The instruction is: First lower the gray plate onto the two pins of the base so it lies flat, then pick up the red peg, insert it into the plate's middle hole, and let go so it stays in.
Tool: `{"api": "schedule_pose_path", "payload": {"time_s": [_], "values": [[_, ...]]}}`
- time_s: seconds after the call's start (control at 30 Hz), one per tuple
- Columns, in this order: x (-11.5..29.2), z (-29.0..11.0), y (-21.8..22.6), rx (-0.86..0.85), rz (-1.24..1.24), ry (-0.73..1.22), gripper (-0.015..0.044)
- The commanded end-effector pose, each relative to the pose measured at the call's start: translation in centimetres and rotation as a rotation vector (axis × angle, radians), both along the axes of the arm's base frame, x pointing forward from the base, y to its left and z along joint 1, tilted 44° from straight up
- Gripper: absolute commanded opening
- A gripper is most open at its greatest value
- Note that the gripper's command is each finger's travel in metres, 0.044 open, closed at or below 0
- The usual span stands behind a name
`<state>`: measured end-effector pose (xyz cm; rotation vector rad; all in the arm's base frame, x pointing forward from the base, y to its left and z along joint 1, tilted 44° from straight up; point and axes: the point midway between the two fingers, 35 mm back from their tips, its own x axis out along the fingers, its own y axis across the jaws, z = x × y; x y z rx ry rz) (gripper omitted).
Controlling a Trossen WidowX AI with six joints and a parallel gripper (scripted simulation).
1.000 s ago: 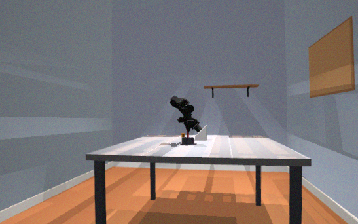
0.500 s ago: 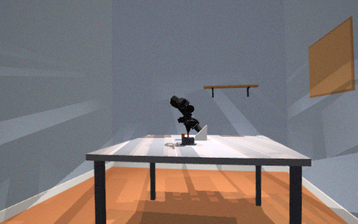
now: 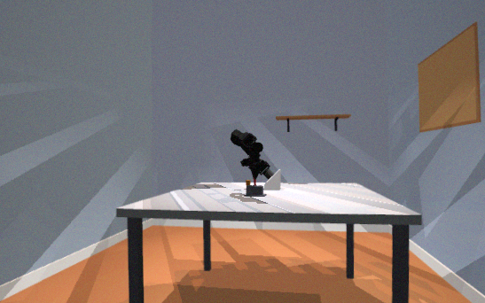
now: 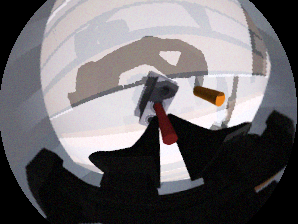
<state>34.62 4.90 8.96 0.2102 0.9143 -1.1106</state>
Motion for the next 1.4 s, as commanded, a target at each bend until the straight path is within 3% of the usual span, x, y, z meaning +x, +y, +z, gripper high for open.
{"api": "schedule_pose_path", "payload": {"time_s": [0.0,0.03,1.37], "values": [[0.0,0.0,0.0,0.000,0.000,0.000,0.0131],[0.0,0.0,0.0,0.000,0.000,0.000,0.0150],[-0.6,0.6,1.2,-0.002,0.009,-0.005,0.0150]]}}
